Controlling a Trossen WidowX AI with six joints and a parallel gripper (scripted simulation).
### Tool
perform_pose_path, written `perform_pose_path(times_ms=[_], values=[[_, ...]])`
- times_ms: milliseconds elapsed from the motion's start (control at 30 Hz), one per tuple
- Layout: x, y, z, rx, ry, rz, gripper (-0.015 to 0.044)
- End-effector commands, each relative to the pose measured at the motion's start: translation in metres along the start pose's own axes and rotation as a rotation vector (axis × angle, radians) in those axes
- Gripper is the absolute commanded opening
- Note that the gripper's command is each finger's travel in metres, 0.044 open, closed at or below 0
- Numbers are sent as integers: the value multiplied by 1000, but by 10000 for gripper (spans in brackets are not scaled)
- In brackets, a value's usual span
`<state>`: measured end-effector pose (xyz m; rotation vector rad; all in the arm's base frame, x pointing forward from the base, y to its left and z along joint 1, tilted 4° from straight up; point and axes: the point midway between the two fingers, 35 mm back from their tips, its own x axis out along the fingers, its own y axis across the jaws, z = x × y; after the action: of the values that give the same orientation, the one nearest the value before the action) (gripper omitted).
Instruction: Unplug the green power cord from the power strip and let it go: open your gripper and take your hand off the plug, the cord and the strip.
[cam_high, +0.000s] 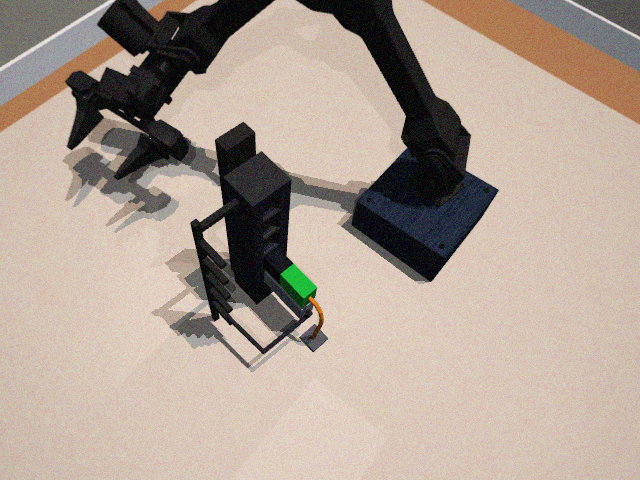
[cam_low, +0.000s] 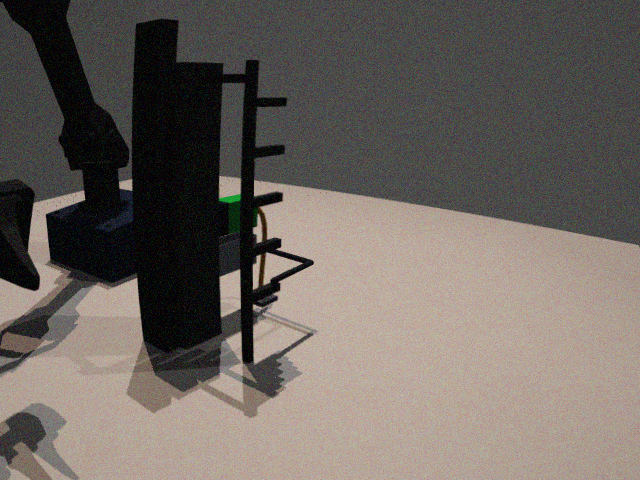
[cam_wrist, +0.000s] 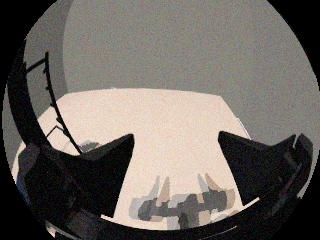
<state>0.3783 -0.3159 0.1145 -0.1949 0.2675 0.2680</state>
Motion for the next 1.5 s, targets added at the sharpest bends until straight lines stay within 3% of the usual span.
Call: perform_pose_path(times_ms=[0,133,267,900,1267,1467], values=[[0,0,0,3,0,-1,374],[-10,0,11,66,-7,-22,269],[17,24,51,152,-14,37,164],[104,214,214,489,64,315,160],[119,290,207,352,235,308,160],[113,347,158,-97,460,366,160]])
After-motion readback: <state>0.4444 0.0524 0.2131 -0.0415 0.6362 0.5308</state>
